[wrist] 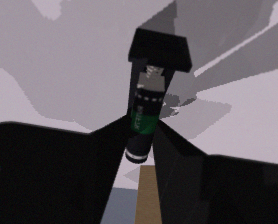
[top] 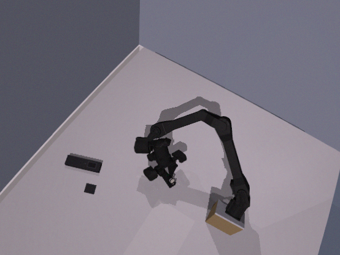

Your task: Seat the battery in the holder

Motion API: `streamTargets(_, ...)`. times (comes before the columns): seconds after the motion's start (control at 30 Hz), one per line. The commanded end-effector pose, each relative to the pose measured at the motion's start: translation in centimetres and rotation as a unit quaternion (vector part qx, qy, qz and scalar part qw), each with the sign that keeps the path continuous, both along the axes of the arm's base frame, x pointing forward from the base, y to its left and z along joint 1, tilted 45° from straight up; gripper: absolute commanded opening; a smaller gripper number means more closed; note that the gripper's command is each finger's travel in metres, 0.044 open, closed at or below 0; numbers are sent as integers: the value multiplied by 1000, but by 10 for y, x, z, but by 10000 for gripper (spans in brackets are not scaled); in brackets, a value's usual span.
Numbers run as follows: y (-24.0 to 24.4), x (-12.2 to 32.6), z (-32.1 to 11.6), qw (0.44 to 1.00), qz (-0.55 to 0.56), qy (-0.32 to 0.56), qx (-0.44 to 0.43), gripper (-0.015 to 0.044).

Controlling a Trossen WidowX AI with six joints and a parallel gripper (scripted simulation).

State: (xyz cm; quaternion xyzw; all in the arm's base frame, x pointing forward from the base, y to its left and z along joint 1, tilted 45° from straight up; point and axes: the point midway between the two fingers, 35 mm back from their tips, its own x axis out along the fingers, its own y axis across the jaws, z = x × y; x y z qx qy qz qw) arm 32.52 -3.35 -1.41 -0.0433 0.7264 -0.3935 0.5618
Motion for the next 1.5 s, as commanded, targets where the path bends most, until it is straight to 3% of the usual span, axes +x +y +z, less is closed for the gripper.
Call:
streamTargets(0.0, -1, 3, 0, 1000, 0, 0, 1, 64)
streamTargets(1.47, -4, 15, -2, 999, 34, -31, -15, 64)
